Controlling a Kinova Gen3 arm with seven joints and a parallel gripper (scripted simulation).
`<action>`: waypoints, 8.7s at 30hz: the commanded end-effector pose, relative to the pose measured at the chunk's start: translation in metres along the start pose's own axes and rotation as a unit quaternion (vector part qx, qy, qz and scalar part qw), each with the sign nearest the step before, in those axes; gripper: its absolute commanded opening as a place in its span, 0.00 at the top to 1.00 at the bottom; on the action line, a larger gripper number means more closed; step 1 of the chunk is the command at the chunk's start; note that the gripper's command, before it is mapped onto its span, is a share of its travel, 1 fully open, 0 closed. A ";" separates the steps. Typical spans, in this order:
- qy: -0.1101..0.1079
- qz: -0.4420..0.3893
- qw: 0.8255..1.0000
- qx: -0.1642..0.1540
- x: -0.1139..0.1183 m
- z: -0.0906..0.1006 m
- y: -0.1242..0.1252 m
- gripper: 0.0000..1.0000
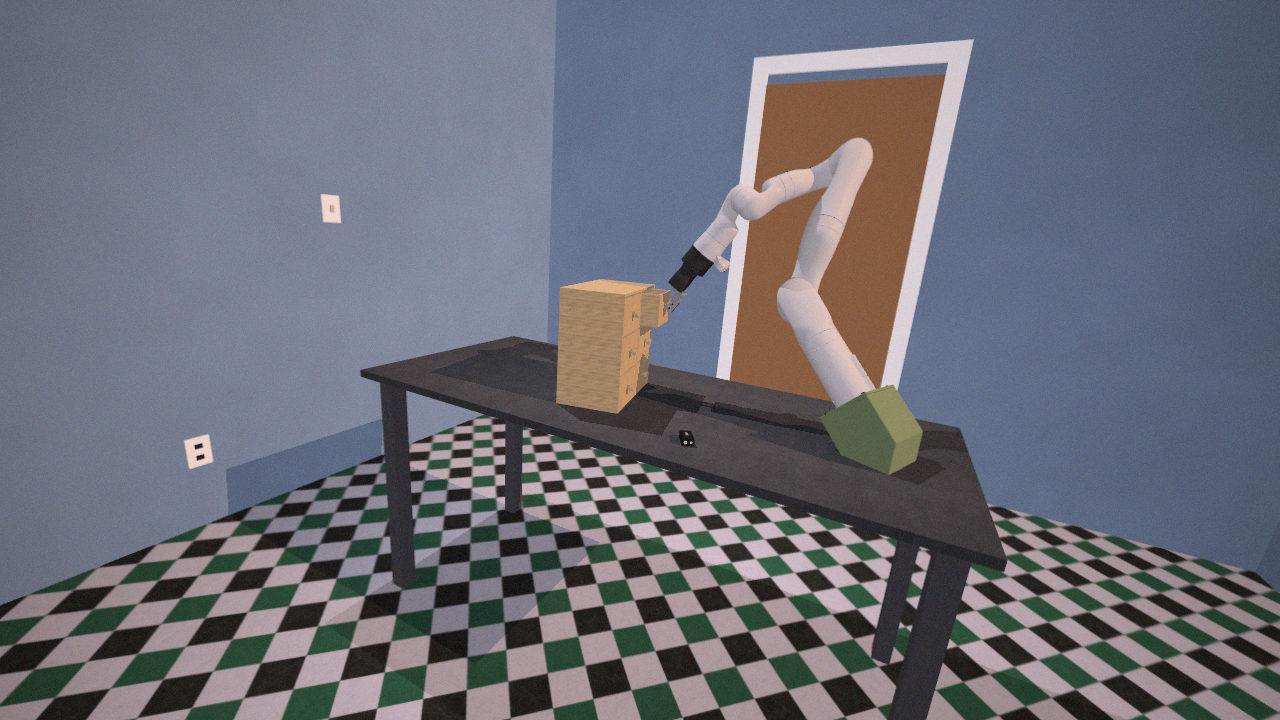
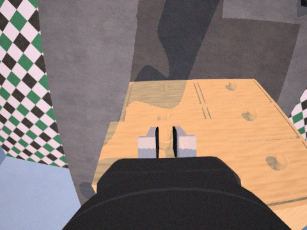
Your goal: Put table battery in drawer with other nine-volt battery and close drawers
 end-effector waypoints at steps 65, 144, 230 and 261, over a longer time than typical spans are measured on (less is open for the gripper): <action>0.000 0.000 1.000 0.000 -0.003 -0.023 -0.033 0.63; 0.000 0.000 1.000 0.000 -0.003 -0.029 -0.041 0.45; 0.000 0.000 1.000 0.001 0.003 0.046 0.029 0.33; -0.025 0.000 0.958 0.284 0.000 0.151 -0.004 0.33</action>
Point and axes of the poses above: the point where the finger pads meet when closed, its own z axis back along the fingers, its own x axis across the jaws, y = z × x, the point moved 6 cm from there along z, back along the fingers, and after that the axes turned 5 degrees about z, right-handed, at the moved point
